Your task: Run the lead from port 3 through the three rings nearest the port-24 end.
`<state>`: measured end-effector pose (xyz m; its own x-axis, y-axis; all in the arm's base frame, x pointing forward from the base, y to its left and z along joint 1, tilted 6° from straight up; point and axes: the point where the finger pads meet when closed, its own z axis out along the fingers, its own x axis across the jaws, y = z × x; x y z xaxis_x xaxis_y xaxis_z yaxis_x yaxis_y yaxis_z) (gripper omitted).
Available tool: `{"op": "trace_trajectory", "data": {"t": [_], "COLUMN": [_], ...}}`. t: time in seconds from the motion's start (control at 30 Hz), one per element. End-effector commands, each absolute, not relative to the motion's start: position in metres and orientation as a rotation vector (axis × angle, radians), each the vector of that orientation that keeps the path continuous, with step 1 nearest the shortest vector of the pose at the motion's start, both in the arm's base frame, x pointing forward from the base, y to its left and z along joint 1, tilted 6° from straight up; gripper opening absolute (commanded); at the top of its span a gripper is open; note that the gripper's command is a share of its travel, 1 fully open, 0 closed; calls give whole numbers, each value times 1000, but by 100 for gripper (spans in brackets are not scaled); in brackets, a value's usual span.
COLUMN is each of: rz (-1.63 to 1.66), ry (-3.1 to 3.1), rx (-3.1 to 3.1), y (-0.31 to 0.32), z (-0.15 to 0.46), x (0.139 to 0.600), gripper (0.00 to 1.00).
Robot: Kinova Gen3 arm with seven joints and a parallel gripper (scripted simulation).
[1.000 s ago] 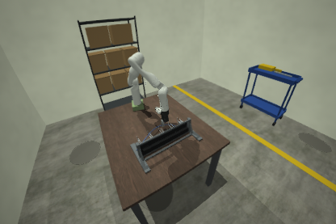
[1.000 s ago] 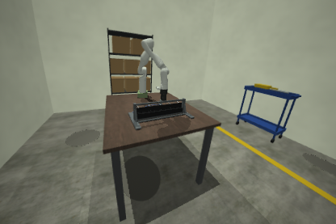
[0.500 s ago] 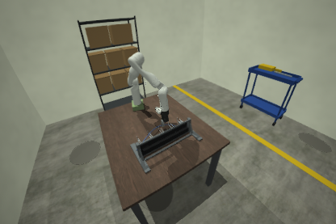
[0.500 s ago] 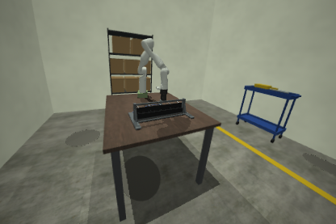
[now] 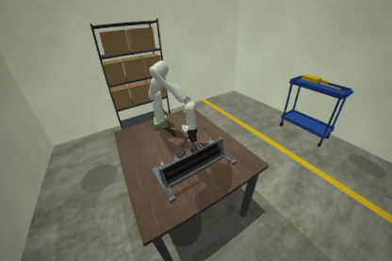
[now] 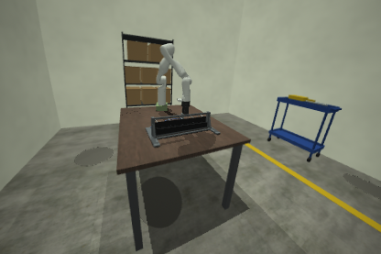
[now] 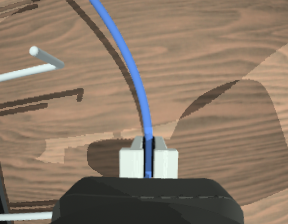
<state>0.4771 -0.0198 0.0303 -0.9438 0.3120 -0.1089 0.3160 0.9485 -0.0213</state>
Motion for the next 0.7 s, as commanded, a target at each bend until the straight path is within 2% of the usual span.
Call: {"op": "trace_trajectory", "data": {"t": [0.0, 0.67], "rz": [-59, -59], "ry": [2997, 2997], "rx": [484, 485], "y": [-20, -20], "z": [29, 31], "x": [477, 477], "gripper": [0, 0]}}
